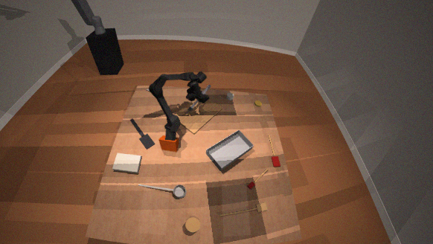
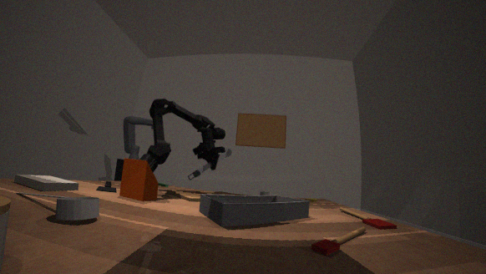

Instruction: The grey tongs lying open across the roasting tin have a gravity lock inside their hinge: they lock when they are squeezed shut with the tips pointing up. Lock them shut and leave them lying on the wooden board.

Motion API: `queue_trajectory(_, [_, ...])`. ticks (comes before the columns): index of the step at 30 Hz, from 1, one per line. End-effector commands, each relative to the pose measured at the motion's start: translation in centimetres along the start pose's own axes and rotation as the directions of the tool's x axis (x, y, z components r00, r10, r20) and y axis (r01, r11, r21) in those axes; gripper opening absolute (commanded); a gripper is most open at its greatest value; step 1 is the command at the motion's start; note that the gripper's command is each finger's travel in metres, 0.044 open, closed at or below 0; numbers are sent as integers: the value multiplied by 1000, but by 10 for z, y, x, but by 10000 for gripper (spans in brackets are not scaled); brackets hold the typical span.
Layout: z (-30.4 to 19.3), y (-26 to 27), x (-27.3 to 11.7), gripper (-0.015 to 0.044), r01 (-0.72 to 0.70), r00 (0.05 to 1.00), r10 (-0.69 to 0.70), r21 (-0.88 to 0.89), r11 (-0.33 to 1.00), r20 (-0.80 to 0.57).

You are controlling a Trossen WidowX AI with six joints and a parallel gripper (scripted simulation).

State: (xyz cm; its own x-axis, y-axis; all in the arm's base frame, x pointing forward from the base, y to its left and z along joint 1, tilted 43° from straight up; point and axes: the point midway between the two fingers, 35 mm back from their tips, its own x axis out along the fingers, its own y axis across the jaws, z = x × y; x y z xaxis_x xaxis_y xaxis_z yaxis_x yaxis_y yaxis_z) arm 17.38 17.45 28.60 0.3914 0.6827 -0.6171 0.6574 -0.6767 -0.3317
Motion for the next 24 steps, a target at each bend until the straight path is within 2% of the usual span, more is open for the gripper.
queue_trajectory(1, [-2, 0, -7, -150, 39, 997, -41, 35, 999, 62])
queue_trajectory(10, [-7, -3, -19, -150, 124, 977, -145, 137, 983, 155])
queue_trajectory(24, [-7, -3, -17, -150, 126, 976, -147, 140, 982, 159])
